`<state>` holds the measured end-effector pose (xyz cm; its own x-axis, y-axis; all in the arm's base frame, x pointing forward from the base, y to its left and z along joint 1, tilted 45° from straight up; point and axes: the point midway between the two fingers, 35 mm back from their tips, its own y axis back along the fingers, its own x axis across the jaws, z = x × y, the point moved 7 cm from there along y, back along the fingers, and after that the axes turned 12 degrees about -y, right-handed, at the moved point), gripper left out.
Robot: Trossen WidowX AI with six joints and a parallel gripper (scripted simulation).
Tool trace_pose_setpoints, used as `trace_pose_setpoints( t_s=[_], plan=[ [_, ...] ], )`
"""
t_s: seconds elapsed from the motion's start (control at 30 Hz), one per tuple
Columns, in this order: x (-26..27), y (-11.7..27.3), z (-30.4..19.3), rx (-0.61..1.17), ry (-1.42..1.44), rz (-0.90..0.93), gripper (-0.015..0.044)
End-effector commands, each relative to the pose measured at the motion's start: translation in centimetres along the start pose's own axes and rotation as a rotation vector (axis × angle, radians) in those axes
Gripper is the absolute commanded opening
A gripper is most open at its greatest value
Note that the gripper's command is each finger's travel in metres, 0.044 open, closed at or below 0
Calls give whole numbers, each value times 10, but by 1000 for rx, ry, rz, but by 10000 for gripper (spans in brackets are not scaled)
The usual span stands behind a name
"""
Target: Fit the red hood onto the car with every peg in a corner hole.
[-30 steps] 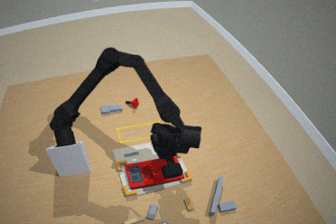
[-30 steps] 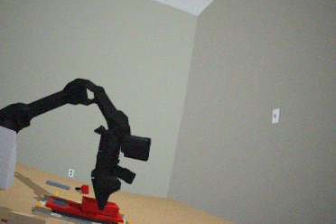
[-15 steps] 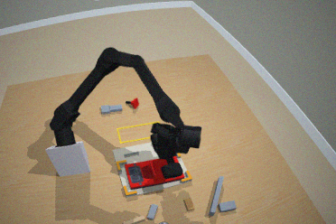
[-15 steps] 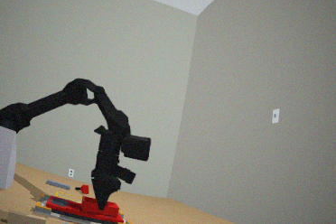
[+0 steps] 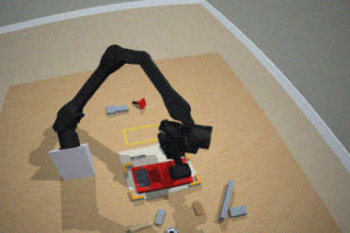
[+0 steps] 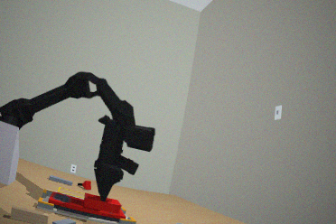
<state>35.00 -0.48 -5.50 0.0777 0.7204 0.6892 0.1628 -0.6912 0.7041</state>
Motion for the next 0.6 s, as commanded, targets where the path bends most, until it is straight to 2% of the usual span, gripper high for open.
trace_pose_setpoints(
  t_s=[0.0, 0.1, 0.57],
  plan=[
    [0, 41, 2, -15, 7, -5, 440],
    [0, 55, 1, -14, 7, -4, 440],
    [0, 55, 1, -14, 7, -4, 440]
  ],
)
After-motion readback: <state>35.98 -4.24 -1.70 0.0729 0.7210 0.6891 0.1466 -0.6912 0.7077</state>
